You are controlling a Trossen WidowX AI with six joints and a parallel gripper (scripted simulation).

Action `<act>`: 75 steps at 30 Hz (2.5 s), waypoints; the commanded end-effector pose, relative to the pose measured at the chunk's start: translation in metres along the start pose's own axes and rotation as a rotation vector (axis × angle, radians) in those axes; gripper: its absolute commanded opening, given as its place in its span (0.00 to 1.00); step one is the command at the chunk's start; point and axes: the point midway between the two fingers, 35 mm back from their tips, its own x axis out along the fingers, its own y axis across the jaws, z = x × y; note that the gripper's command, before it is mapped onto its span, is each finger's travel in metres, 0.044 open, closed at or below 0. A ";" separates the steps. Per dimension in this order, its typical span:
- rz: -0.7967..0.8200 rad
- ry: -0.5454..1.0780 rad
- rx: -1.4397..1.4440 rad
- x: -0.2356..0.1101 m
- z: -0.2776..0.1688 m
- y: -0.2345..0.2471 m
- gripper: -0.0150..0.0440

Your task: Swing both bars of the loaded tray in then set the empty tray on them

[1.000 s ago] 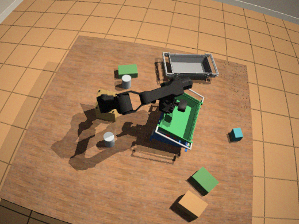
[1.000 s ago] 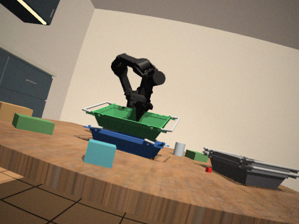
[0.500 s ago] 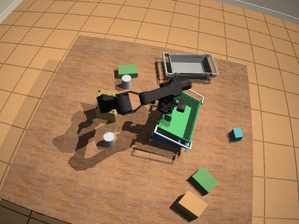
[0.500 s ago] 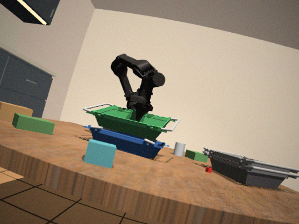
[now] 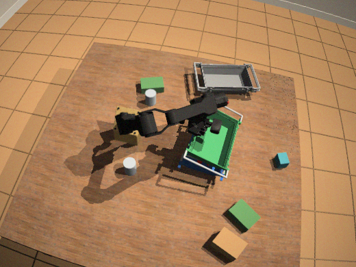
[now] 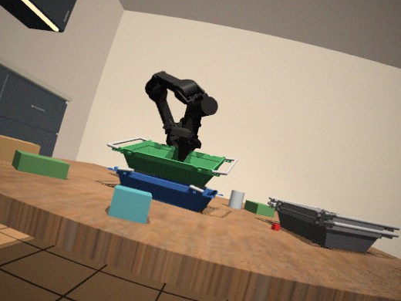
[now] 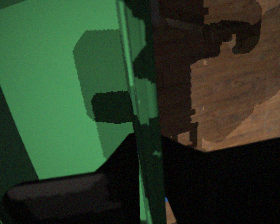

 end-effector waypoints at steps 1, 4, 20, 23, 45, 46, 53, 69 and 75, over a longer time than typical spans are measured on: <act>-0.022 0.001 -0.002 0.005 0.002 -0.003 0.25; -0.022 0.001 -0.002 0.007 0.002 -0.004 0.25; -0.022 0.001 -0.002 0.012 0.002 -0.007 0.25; -0.022 0.001 -0.002 0.012 0.002 -0.007 0.25; -0.022 0.001 -0.002 0.012 0.002 -0.007 0.25; -0.022 0.001 -0.002 0.012 0.002 -0.007 0.25; -0.022 0.001 -0.002 0.012 0.002 -0.007 0.25; -0.022 0.001 -0.002 0.020 0.002 -0.010 0.25; -0.022 0.001 -0.002 0.020 0.002 -0.010 0.25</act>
